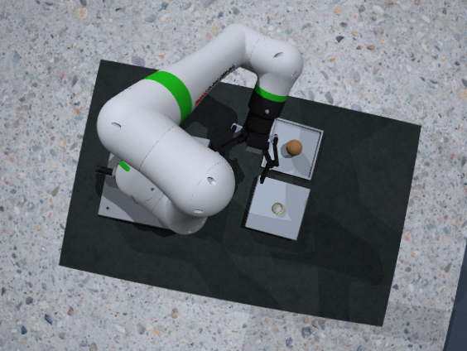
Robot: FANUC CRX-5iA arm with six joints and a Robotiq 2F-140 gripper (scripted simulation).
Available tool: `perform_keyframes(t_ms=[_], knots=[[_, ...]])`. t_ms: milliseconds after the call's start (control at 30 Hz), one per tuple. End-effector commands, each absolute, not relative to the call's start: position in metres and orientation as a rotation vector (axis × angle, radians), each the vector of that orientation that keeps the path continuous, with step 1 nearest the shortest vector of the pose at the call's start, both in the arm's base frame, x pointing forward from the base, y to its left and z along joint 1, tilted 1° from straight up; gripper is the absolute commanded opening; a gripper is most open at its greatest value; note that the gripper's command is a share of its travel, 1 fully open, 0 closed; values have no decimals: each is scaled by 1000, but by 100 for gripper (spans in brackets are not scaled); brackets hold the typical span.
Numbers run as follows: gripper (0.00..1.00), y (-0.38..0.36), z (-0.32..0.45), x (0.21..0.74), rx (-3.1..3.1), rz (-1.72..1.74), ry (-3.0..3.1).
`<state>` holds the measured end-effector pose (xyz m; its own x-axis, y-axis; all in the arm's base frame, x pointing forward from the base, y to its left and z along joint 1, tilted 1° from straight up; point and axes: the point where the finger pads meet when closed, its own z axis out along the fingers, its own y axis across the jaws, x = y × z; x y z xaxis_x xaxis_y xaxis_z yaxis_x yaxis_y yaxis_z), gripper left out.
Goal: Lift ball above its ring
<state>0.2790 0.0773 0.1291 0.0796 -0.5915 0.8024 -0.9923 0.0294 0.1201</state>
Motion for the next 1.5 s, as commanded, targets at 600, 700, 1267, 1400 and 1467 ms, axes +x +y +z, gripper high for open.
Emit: perform_keyframes(t_ms=[600, 700, 1267, 1400, 1467], knots=[[100, 80, 123, 281, 1663, 685, -1613], [100, 101, 92, 296, 1757, 527, -1715], [100, 190, 41, 398, 2069, 115, -2108], [100, 208, 44, 435, 2142, 55, -2214], [100, 215, 47, 454, 2175, 34, -2265]])
